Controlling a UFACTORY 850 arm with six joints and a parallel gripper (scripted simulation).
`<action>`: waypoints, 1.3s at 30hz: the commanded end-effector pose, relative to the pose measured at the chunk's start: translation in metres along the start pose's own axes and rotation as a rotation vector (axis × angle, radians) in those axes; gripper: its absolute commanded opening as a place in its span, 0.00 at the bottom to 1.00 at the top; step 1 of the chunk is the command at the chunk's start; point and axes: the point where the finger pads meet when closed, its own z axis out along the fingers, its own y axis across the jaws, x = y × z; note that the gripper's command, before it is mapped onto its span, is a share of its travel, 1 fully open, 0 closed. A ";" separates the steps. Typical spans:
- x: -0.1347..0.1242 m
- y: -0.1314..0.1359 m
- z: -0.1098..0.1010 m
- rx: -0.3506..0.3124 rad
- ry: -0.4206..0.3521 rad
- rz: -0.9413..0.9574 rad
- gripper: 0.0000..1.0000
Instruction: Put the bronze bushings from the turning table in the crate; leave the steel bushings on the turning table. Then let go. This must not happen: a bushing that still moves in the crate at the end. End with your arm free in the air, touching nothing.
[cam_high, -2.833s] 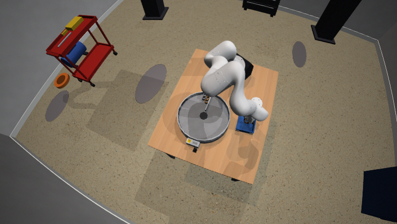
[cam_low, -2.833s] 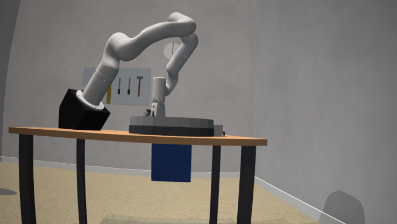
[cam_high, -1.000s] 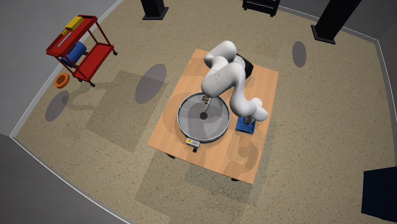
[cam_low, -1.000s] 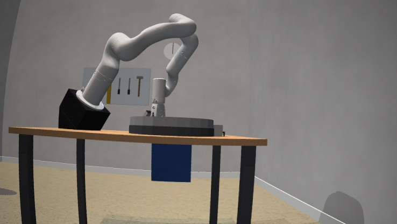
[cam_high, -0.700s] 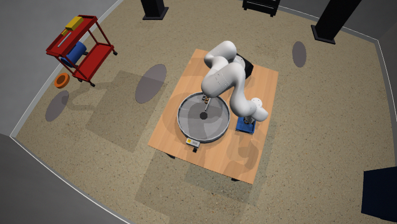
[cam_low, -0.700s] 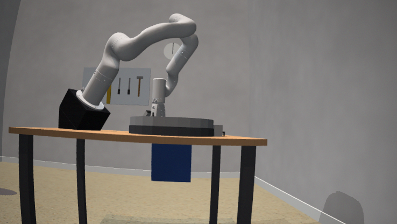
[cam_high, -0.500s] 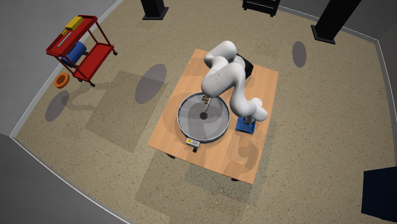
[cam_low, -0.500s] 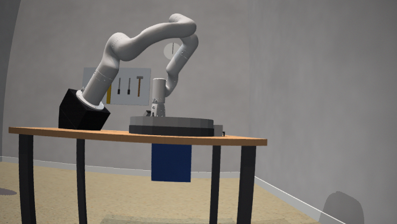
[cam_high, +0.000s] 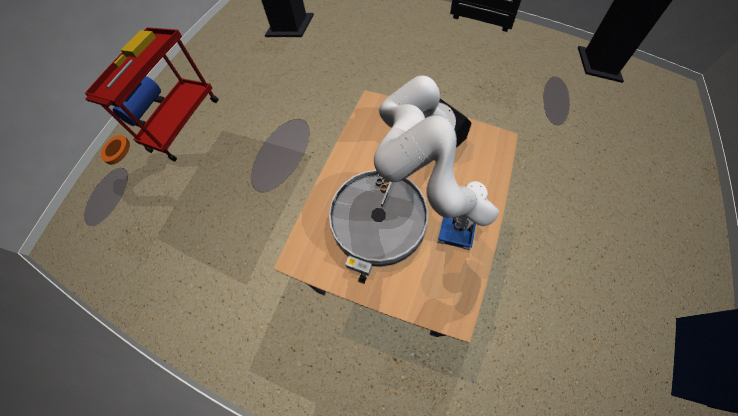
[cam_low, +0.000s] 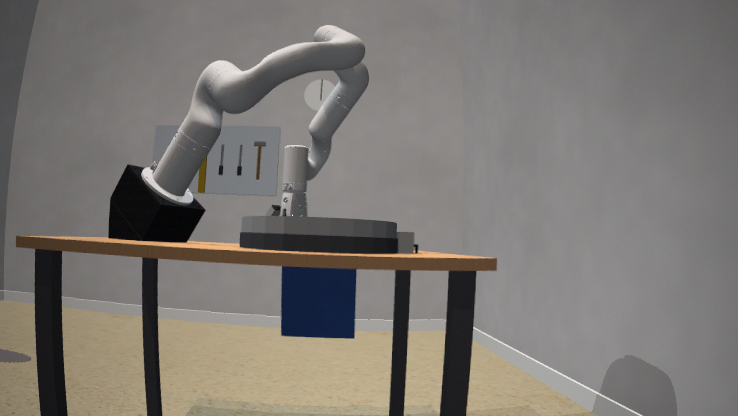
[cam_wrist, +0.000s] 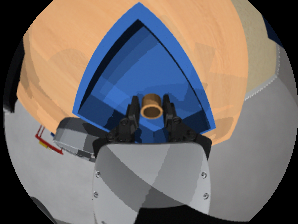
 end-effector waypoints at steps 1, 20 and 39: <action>0.000 0.001 0.000 -0.001 0.000 0.000 0.41; 0.000 0.001 -0.031 -0.001 0.000 0.000 0.41; 0.000 0.001 -0.092 -0.001 0.000 0.000 0.41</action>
